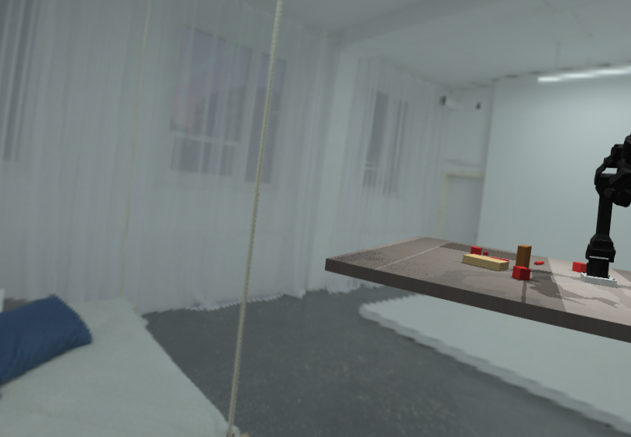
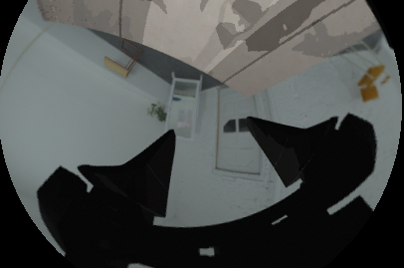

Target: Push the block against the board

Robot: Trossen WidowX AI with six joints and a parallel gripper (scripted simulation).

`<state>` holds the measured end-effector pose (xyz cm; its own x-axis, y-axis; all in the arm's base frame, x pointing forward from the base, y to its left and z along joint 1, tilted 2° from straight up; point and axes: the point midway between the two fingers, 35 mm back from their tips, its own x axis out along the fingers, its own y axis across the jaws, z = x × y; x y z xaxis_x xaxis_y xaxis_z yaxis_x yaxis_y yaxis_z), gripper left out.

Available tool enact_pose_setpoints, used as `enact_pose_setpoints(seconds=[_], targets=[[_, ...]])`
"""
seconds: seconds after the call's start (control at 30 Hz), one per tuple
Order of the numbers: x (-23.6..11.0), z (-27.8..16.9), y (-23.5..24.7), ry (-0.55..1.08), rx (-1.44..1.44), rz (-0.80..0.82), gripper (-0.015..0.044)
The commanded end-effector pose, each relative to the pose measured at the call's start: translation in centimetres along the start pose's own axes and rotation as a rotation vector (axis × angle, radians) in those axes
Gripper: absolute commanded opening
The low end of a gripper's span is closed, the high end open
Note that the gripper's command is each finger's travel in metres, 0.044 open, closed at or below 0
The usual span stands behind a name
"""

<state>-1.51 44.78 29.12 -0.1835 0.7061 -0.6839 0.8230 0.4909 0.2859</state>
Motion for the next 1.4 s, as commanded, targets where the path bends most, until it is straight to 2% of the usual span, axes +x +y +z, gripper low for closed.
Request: enact_pose_setpoints(seconds=[0.0, 0.13, 0.47, 0.7, 0.9, 1.13, 1.37], targets=[[0.0, 0.0, 0.0, 0.0, 0.0, 0.0, 0.0374], [-0.4, 1.8, 1.3, -0.036, -0.032, 0.022, 0.0269], [-4.9, 14.2, 7.5, -0.301, -0.231, 0.089, 0.0006], [-9.5, 23.1, 8.8, -0.487, -0.351, 0.044, 0.0], [-14.3, 30.8, 7.6, -0.63, -0.444, -0.063, 0.0], [-19.8, 38.2, 3.3, -0.724, -0.529, -0.249, 0.0], [-24.3, 43.2, -3.5, -0.71, -0.599, -0.462, 0.0]])
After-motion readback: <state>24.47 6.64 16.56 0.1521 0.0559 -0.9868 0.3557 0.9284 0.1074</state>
